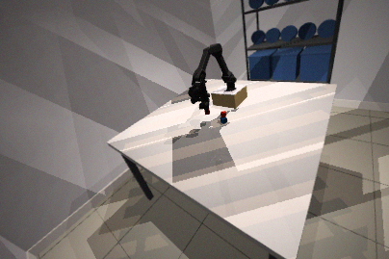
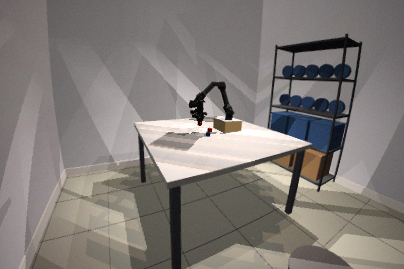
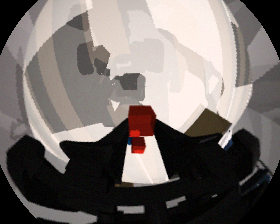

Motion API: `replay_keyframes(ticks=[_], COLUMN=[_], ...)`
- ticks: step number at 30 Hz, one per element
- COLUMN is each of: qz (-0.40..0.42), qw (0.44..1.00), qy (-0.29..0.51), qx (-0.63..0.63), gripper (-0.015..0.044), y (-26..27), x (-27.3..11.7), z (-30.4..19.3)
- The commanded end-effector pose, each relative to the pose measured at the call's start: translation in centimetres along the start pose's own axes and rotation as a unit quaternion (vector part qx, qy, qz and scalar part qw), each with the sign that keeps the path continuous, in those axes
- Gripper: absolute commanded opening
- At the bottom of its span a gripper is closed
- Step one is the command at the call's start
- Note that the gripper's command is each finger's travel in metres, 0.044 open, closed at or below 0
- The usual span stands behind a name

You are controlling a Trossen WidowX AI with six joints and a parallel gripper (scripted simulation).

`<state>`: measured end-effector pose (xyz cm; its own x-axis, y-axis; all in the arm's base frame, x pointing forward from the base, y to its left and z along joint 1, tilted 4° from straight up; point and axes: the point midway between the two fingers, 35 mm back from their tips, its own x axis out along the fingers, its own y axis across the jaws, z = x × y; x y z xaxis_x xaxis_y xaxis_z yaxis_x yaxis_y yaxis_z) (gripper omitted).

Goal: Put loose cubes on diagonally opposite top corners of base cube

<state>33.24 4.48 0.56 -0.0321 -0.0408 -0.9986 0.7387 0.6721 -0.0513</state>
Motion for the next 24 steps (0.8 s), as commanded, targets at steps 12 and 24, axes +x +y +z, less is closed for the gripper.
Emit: replay_keyframes(ticks=[12, 24], qz=[0.004, 0.005], qw=[1.0, 0.96], qy=[-0.005, -0.004], qx=[-0.029, -0.281], gripper=[0.0105, 0.0105], y=[0.2, 1.9], x=[-3.2, -2.8], z=[-0.4, -4.0])
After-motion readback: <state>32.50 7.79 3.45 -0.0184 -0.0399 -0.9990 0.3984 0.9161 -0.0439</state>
